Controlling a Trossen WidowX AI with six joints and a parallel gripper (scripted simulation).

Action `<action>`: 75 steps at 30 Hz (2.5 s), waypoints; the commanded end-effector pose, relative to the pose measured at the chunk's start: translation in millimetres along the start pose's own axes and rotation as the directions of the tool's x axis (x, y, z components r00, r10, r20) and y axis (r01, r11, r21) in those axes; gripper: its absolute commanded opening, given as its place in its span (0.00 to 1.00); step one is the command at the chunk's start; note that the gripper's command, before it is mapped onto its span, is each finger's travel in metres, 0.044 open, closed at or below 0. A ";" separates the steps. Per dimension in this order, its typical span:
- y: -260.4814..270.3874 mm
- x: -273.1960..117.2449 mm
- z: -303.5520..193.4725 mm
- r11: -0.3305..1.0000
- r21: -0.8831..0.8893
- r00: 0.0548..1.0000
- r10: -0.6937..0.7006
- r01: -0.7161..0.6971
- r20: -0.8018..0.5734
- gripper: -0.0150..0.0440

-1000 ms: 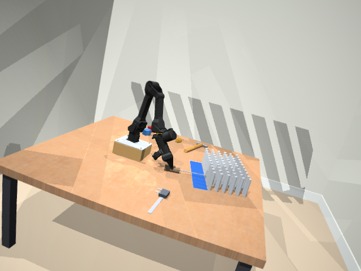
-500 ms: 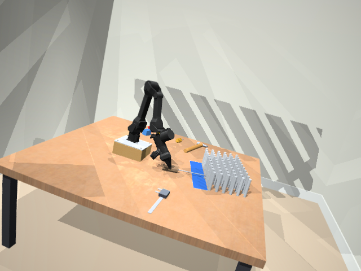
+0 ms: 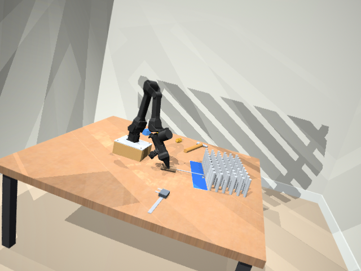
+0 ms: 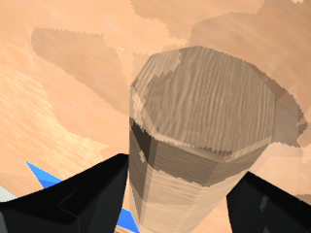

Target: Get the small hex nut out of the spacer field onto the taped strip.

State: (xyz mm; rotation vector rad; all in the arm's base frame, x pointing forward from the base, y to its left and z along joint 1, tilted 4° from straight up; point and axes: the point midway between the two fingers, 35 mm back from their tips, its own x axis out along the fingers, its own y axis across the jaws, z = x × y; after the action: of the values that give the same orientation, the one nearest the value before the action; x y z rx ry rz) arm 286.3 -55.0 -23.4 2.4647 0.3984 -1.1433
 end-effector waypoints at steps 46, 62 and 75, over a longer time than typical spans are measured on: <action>8.1 -35.7 8.9 1.000 -0.006 1.000 -0.001 0.001 -0.001 0.25; 28.9 -69.0 -10.2 1.000 -0.008 1.000 0.000 0.000 -0.003 0.25; 45.0 -126.1 -50.6 1.000 -0.008 1.000 0.000 0.000 -0.003 0.25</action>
State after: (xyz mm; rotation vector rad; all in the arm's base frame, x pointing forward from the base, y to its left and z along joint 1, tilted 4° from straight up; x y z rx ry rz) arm 261.6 -84.0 89.8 2.4612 0.4008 -1.1528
